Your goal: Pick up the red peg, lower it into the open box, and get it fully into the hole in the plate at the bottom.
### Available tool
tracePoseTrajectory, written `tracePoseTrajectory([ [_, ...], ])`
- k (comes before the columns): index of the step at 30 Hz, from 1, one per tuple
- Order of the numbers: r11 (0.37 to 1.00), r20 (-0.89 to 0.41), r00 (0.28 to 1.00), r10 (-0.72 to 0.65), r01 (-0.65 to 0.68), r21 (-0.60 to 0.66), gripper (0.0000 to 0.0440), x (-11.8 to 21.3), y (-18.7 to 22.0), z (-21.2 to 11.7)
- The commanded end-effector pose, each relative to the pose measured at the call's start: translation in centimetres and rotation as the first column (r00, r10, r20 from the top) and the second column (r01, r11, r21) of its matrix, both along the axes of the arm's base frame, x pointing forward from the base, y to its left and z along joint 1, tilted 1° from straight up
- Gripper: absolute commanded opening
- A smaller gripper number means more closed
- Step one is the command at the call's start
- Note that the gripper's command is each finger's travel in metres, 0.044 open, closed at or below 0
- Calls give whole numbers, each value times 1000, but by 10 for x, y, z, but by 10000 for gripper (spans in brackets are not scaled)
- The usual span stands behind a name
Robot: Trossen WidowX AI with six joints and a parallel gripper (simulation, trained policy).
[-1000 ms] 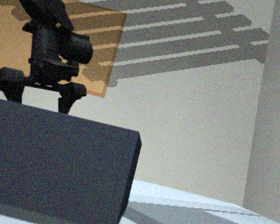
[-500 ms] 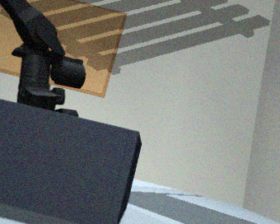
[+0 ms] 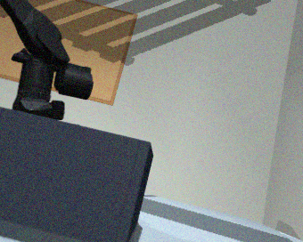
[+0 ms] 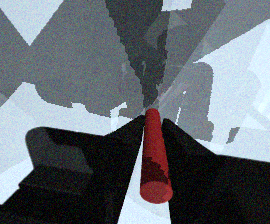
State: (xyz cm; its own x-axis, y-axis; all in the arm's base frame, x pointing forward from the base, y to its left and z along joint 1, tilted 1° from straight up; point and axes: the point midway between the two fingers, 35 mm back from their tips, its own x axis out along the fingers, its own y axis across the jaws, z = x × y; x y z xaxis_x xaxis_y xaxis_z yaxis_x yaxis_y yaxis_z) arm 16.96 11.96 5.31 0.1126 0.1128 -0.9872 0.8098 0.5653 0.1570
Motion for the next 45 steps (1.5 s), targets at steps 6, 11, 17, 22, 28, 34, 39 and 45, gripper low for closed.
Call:
tracePoseTrajectory([
  [6,999,77,996,43,-41,-34,0,12,-10,24],
  [11,996,129,989,67,-59,-66,0,22,-19,45],
  [17,993,181,980,76,-58,-100,0,36,-32,71],
  [22,991,217,974,67,-40,-128,0,50,-45,89],
  [28,988,244,969,34,4,-152,0,68,-66,100],
  [34,984,265,964,-3,50,-172,0,84,-87,107],
  [39,979,275,961,-33,87,-186,0,95,-105,108],
  [45,972,285,956,-67,128,-199,0,108,-124,107],
])
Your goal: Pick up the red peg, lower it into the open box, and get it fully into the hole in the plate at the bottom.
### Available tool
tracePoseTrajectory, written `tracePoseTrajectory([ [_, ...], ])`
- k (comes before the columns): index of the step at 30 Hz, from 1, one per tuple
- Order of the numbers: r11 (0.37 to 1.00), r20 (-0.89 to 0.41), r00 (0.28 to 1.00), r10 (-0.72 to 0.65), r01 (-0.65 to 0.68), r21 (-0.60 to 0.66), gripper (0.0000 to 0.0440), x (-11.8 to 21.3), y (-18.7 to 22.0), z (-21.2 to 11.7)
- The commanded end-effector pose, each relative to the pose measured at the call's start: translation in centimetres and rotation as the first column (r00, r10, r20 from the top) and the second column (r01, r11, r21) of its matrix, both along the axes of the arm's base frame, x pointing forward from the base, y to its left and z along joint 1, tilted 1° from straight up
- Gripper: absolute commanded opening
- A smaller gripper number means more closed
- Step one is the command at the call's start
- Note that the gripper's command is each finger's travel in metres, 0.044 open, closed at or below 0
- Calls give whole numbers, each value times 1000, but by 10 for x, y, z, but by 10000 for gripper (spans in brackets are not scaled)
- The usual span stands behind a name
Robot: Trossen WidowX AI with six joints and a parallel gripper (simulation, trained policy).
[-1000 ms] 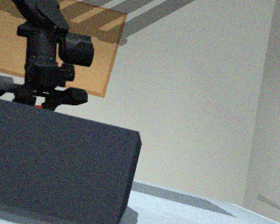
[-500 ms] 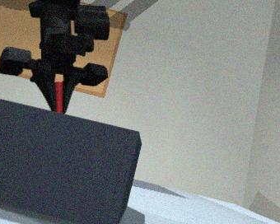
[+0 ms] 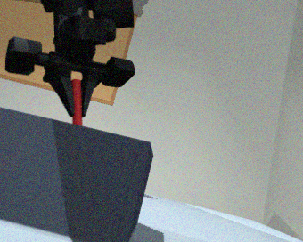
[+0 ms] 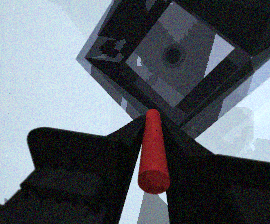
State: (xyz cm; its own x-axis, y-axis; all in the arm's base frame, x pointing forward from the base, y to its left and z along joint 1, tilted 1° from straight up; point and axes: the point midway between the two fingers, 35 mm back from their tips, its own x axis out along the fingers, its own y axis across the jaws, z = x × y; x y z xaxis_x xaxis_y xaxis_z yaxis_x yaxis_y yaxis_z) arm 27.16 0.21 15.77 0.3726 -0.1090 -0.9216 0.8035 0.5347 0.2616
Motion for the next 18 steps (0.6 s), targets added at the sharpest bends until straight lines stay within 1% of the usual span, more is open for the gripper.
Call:
tracePoseTrajectory([
  [1,1000,13,1000,-15,16,-12,0,8,-10,2],
  [10,998,12,998,-65,65,-16,2,24,-35,-7],
  [18,996,-13,996,-85,85,-2,9,34,-49,-18],
])
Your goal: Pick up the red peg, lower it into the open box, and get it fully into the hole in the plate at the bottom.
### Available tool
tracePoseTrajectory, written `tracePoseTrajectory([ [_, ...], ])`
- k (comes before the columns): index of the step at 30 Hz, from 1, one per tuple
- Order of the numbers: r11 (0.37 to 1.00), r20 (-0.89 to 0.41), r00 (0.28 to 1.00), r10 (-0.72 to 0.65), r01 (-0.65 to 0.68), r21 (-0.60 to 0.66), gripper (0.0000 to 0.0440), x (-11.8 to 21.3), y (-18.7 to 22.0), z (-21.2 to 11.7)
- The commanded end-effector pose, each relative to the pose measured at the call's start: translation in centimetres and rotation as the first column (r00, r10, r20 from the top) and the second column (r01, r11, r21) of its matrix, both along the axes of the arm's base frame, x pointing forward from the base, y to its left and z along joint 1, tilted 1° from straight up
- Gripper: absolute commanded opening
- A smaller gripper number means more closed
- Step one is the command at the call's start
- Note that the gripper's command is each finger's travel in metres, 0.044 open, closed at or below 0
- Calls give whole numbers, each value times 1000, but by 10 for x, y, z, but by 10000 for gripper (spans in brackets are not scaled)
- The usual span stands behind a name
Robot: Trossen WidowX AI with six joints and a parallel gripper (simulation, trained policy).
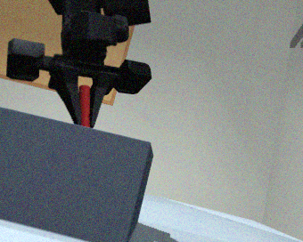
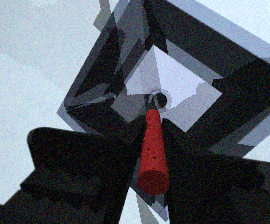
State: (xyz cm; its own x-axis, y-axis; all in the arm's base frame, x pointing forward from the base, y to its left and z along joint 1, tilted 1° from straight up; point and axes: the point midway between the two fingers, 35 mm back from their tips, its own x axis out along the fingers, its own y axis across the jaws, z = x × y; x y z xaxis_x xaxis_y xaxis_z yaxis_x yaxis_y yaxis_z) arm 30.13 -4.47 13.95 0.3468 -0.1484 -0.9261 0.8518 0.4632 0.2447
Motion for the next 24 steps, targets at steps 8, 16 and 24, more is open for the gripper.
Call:
tracePoseTrajectory([
  [8,1000,-43,999,2,-1,20,5,11,-10,-20],
  [16,999,-99,995,31,-29,14,129,16,-16,-37],
  [24,998,-127,990,60,-61,0,139,27,-23,-33],
])
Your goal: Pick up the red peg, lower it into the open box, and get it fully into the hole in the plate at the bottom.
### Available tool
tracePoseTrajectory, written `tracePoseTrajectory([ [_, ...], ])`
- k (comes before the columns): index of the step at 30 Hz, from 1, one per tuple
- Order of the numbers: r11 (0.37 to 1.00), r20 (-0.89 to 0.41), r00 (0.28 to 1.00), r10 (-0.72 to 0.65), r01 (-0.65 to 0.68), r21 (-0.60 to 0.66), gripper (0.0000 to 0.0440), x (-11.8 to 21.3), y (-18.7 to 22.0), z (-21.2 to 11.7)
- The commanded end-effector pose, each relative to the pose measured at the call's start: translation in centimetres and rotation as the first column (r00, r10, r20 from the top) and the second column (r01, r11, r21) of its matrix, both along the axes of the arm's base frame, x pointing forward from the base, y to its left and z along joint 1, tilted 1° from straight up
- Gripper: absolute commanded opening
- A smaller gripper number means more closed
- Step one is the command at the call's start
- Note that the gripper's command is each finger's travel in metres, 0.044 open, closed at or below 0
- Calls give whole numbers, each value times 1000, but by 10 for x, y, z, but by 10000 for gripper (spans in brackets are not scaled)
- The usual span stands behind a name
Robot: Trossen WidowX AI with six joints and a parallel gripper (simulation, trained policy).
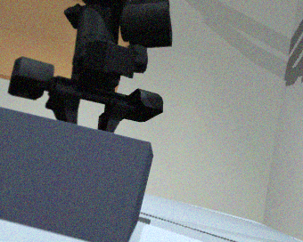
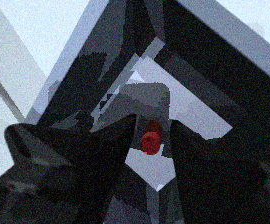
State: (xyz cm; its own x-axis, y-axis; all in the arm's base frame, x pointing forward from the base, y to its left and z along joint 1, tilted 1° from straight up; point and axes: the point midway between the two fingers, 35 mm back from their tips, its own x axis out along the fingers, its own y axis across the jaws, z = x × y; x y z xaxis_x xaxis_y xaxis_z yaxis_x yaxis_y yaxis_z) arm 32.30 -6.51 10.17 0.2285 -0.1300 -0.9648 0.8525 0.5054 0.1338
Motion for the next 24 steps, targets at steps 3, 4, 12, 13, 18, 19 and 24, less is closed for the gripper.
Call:
tracePoseTrajectory([
  [3,1000,1,1000,26,-26,-6,136,12,-5,8],
  [4,1000,-1,1000,30,-30,-6,135,13,-6,8],
  [12,999,-25,998,53,-53,-9,130,25,-16,11],
  [13,998,-29,998,55,-55,-9,130,26,-18,11],
  [18,998,-49,997,62,-62,-8,128,30,-26,10],
  [19,998,-53,997,63,-63,-7,128,30,-27,10],
  [24,998,-72,995,64,-64,-4,128,32,-36,8],
])
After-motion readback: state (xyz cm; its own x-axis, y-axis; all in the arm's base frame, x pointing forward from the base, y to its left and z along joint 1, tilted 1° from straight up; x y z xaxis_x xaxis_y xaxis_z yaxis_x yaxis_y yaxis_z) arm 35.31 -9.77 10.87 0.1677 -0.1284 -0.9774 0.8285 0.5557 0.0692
